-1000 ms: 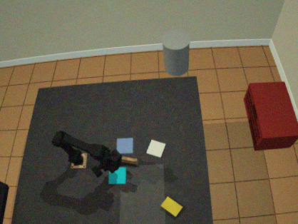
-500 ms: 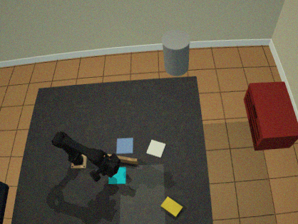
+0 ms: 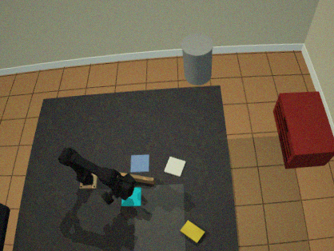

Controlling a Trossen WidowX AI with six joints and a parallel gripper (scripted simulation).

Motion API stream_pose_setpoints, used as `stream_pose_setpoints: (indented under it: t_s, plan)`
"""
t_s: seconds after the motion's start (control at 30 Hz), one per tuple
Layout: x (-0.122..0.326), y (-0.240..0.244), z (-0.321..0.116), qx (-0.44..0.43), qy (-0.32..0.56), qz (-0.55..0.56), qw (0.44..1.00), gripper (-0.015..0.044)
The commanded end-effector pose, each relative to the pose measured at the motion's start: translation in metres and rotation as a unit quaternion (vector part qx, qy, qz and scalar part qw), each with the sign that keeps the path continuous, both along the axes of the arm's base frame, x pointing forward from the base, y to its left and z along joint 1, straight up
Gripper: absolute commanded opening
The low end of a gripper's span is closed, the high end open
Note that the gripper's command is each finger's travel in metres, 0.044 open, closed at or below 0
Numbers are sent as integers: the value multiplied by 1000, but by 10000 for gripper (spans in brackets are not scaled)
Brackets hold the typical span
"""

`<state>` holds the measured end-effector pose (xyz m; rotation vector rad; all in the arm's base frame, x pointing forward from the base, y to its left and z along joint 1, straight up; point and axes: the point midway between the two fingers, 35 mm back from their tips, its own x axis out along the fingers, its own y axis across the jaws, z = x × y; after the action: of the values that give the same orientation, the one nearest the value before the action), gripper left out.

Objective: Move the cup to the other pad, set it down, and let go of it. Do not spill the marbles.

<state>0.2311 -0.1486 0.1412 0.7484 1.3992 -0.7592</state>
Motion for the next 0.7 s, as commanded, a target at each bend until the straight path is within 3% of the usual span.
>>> stream_pose_setpoints:
  t_s: [0.0,0.67]
  plan:
    - [-1,0,-6,3,1,2,1000,0]
    - [0,-1,-29,3,1,2,1000,0]
